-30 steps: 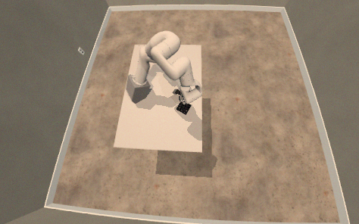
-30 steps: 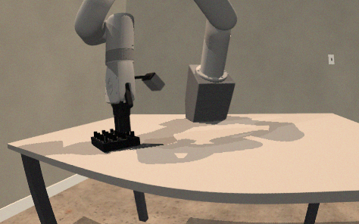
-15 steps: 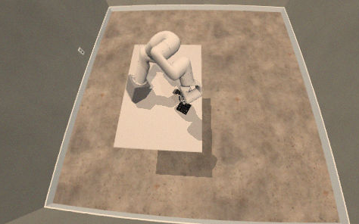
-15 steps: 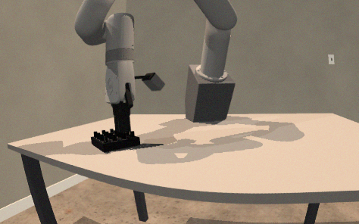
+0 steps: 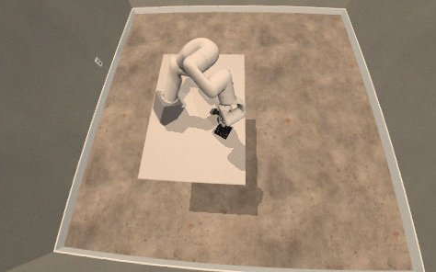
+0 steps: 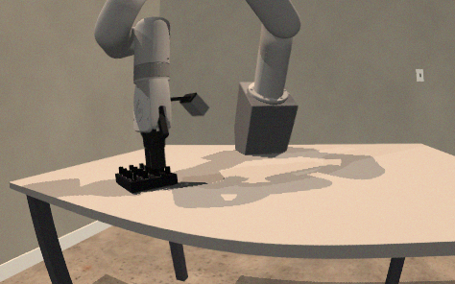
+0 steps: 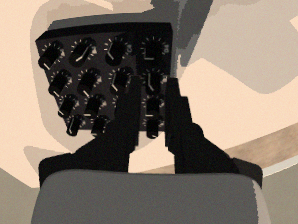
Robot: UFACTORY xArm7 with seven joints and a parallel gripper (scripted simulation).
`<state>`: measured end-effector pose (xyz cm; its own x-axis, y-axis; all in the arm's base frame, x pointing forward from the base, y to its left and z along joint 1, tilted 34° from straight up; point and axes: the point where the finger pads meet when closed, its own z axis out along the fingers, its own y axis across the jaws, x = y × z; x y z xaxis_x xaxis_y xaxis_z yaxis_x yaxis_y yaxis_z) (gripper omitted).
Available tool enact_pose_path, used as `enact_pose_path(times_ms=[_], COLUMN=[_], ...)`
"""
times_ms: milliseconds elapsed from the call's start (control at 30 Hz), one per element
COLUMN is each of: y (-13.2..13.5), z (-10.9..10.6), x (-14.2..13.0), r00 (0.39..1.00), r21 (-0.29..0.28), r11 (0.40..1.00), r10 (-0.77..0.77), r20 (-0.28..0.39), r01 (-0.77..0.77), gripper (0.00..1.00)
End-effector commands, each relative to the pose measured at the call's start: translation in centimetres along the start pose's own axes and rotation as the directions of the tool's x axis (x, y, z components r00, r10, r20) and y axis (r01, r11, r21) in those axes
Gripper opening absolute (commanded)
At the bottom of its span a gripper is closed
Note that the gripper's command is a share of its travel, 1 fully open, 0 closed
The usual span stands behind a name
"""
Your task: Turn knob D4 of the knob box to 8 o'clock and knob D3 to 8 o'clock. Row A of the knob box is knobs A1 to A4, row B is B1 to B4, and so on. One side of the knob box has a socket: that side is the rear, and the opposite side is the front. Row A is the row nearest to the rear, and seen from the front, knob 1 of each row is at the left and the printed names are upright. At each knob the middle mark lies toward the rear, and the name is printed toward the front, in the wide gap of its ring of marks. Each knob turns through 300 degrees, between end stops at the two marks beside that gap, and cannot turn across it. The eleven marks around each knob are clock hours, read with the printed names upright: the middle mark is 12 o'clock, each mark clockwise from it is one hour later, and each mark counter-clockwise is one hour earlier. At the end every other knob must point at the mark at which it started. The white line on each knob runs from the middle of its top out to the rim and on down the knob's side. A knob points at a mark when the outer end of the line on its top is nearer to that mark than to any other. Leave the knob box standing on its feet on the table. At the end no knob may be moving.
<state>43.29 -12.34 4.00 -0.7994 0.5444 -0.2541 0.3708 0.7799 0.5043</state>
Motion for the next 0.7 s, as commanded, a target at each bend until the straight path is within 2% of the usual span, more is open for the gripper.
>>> enact_pose_path(times_ms=[0,667], y=[-0.06,-0.06], z=[0.13,0.94], x=[-0.10,-0.10], r00=[1.000,1.000], r21=[0.001,0.001], r11=[1.000,1.000], r10=[0.000,0.000], r20=[0.002,0.002], r01=[0.000,0.000], gripper=[0.19,0.19])
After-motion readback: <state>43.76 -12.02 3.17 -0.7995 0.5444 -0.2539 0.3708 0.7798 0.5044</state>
